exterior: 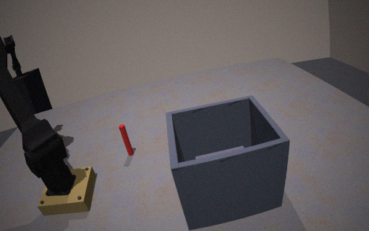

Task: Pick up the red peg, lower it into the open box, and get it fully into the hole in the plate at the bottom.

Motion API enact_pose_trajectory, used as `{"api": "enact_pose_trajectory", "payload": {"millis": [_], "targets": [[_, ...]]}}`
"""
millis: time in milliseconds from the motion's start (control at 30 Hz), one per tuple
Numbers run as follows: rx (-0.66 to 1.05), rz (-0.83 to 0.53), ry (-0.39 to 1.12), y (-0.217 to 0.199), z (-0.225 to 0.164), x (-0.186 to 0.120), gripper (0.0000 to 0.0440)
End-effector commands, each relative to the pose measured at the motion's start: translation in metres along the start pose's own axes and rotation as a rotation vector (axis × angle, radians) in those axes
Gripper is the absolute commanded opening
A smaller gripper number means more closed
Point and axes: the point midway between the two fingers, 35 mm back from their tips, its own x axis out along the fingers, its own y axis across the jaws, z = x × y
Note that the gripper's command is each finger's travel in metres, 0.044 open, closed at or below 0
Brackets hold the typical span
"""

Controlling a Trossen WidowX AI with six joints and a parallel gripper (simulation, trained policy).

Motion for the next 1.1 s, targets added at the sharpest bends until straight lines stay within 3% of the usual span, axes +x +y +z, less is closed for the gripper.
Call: {"api": "enact_pose_trajectory", "payload": {"millis": [0,67,600,1067], "targets": [[-0.010,0.017,-0.001,0.005,0.001,-0.002,0.0423],[-0.020,0.065,-0.011,0.019,0.004,-0.009,0.0440],[-0.007,0.429,-0.146,0.110,0.040,-0.080,0.0440],[-0.023,0.763,-0.184,0.177,0.041,-0.157,0.0440]]}}
